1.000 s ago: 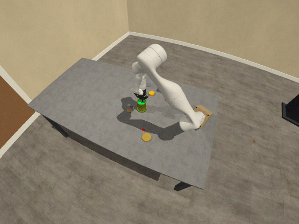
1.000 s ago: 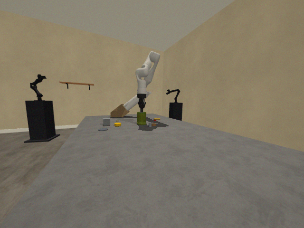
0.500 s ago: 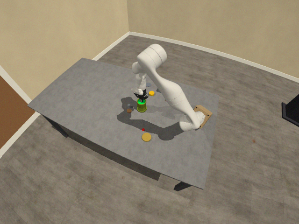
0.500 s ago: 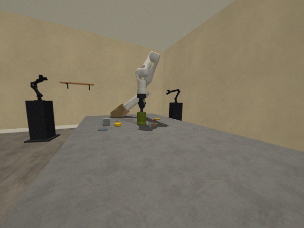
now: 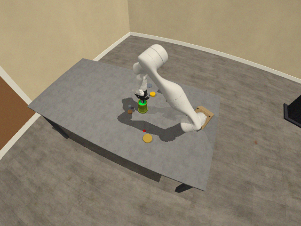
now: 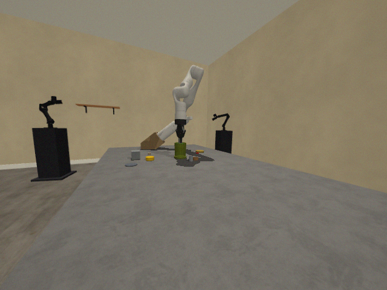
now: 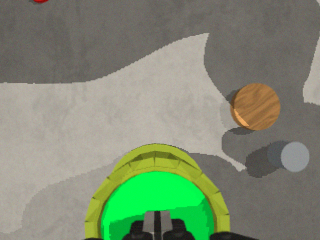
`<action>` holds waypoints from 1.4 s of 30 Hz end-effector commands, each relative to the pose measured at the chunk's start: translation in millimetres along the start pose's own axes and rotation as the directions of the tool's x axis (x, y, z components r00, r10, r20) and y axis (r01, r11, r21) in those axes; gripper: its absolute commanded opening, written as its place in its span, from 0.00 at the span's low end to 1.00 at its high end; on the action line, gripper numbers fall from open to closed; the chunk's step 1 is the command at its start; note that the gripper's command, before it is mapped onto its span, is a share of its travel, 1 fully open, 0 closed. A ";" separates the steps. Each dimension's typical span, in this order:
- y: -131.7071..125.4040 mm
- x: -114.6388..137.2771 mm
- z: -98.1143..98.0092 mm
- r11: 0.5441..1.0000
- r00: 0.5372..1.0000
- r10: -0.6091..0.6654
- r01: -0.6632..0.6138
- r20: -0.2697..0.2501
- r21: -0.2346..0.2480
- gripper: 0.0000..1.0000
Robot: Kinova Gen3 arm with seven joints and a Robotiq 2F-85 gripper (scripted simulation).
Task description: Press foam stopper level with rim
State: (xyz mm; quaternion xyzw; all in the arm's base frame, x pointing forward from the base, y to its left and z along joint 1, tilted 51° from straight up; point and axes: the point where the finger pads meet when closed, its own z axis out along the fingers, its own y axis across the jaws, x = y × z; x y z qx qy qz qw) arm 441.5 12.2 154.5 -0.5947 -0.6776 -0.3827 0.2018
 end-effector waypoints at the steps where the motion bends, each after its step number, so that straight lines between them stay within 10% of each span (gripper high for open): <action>1: 0.0 0.5 0.9 1.000 1.000 0.000 0.000 -0.002 0.001 0.00; 42: 0.0 0.4 -54.9 1.000 1.000 0.000 0.000 -0.002 0.001 0.00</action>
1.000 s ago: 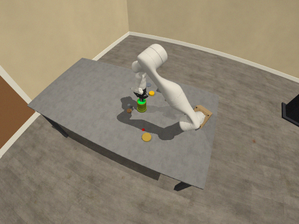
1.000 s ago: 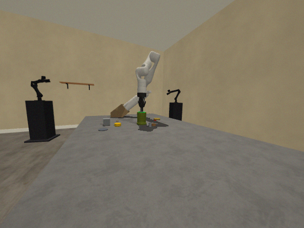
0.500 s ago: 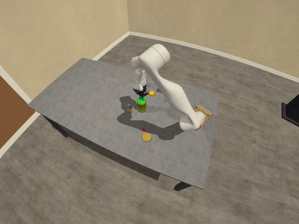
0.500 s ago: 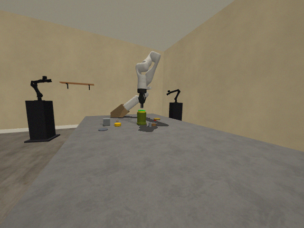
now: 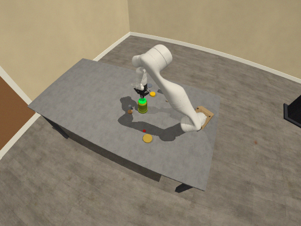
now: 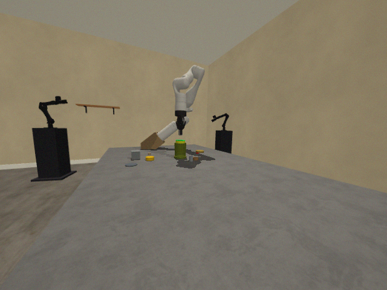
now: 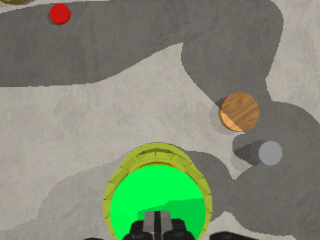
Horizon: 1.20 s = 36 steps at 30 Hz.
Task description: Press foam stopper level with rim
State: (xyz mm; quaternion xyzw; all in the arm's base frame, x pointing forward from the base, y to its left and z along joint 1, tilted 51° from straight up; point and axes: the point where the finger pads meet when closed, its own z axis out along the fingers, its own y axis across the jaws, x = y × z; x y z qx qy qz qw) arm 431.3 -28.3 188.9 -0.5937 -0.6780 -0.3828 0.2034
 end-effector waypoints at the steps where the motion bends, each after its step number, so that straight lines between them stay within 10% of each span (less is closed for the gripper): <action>1: 0.3 -0.4 -0.8 1.000 1.000 0.000 0.000 0.001 -0.002 0.00; 36: 0.3 -0.5 27.8 1.000 1.000 0.000 0.000 0.001 -0.002 0.00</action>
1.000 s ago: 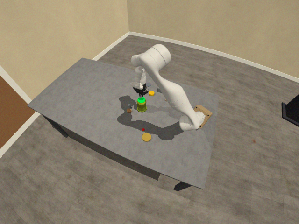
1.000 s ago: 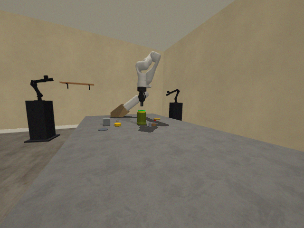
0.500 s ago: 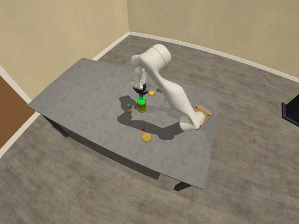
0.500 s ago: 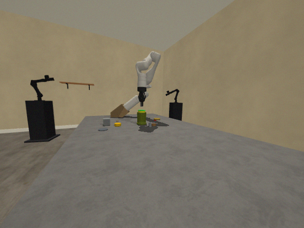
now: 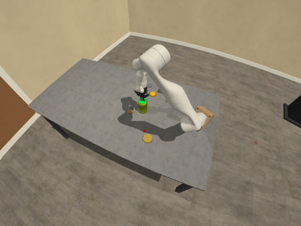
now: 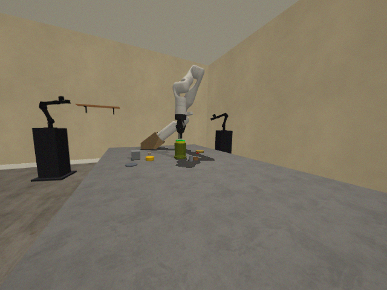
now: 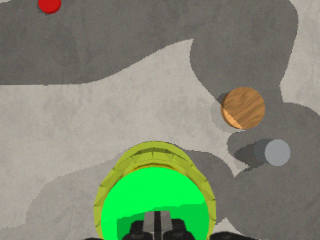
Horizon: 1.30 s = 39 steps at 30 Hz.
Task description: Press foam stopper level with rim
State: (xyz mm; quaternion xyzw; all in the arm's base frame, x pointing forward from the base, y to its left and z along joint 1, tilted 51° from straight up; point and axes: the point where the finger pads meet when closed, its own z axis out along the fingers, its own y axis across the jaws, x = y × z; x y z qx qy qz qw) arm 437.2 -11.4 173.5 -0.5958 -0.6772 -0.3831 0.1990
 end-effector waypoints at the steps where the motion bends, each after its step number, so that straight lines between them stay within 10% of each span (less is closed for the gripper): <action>1: -1.2 1.1 4.6 1.000 1.000 0.000 0.000 -0.005 0.005 0.00; 39: -1.2 1.2 12.0 1.000 1.000 0.000 0.000 -0.005 0.005 0.00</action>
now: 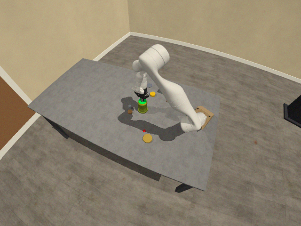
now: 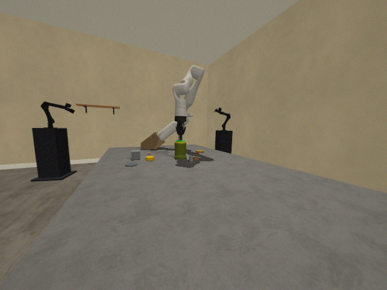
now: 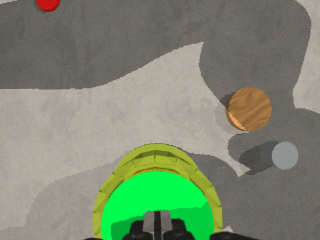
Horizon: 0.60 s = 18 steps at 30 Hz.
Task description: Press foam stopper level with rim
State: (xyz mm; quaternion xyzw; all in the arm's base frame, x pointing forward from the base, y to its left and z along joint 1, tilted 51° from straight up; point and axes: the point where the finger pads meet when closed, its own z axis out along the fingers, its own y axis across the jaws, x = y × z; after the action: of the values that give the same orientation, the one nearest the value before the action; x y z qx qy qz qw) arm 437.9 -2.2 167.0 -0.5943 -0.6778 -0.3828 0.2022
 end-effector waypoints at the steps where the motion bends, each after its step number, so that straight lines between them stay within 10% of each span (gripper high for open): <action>1: 0.0 0.0 0.9 1.000 1.000 0.000 0.000 -0.001 0.000 0.00; 18: 0.0 0.0 9.7 1.000 1.000 0.000 0.000 -0.001 0.000 0.00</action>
State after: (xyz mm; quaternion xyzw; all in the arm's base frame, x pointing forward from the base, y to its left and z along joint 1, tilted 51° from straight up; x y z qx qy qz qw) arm 439.4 4.1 161.5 -0.5946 -0.6777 -0.3828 0.2018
